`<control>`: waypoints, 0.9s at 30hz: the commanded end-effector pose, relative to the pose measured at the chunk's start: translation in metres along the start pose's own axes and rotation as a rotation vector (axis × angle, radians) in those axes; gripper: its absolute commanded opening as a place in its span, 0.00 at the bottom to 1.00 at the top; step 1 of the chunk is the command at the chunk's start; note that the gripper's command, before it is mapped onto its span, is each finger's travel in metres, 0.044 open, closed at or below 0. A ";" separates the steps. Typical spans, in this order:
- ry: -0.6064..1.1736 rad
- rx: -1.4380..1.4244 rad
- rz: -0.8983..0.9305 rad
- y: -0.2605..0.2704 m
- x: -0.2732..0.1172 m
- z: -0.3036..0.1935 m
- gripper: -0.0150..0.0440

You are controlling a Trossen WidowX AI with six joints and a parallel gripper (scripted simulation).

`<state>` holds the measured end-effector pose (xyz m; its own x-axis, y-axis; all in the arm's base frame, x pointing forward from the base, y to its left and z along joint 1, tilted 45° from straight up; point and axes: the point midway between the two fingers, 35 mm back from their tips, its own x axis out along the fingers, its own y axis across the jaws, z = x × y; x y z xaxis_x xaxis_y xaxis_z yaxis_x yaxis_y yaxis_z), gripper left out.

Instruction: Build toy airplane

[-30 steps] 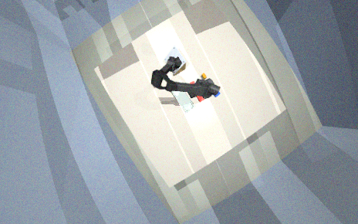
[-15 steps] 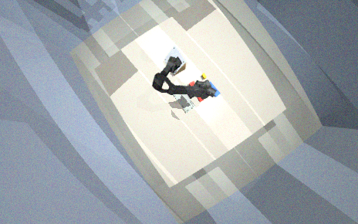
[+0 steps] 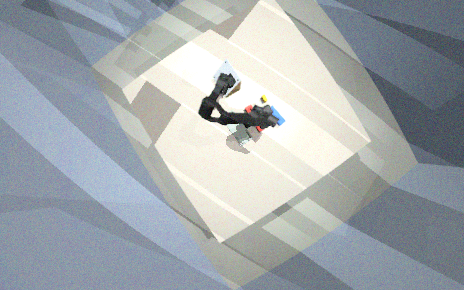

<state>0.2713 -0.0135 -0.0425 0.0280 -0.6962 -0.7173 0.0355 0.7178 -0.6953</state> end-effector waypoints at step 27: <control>0.002 -0.012 -0.010 -0.002 0.024 -0.004 0.55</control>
<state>0.2689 -0.0310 -0.0589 0.0260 -0.7012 -0.7125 0.0287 0.7129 -0.7006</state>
